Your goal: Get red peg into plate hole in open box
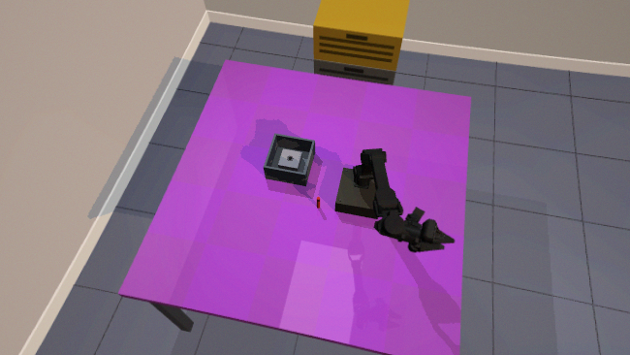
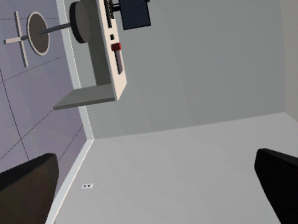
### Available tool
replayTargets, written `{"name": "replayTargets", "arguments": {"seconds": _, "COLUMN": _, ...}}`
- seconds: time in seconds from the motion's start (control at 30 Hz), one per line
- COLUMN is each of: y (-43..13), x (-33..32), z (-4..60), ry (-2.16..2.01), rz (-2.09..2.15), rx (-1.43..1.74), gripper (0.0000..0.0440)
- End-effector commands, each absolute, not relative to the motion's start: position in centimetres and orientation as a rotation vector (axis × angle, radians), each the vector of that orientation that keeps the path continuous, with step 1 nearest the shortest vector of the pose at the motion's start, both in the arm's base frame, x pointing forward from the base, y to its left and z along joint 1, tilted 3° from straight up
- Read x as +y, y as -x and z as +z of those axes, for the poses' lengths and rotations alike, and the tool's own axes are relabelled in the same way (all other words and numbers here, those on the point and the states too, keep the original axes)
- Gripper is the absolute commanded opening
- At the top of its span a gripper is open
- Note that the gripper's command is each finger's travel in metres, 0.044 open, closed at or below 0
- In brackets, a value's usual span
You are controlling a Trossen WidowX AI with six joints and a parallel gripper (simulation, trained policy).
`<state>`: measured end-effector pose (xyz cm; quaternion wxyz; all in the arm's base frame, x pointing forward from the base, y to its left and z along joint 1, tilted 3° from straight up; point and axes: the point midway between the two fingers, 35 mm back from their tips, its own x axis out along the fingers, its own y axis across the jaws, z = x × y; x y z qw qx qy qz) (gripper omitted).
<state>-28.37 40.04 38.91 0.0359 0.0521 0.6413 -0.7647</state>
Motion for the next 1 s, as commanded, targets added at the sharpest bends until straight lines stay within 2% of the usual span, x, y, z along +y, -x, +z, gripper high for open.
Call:
{"name": "replayTargets", "arguments": {"seconds": 0.0, "y": 26.6, "x": 41.1, "z": 38.6, "ry": -0.271, "rz": -2.502, "rx": 1.852, "gripper": 0.0440}}
{"name": "replayTargets", "arguments": {"seconds": 0.5, "y": 19.5, "x": 44.2, "z": 37.6, "ry": -0.609, "rz": -3.016, "rx": 1.352, "gripper": 0.0440}}
{"name": "replayTargets", "arguments": {"seconds": 0.97, "y": 12.4, "x": 45.6, "z": 36.5, "ry": -0.849, "rz": -3.442, "rx": 0.750, "gripper": 0.0440}}
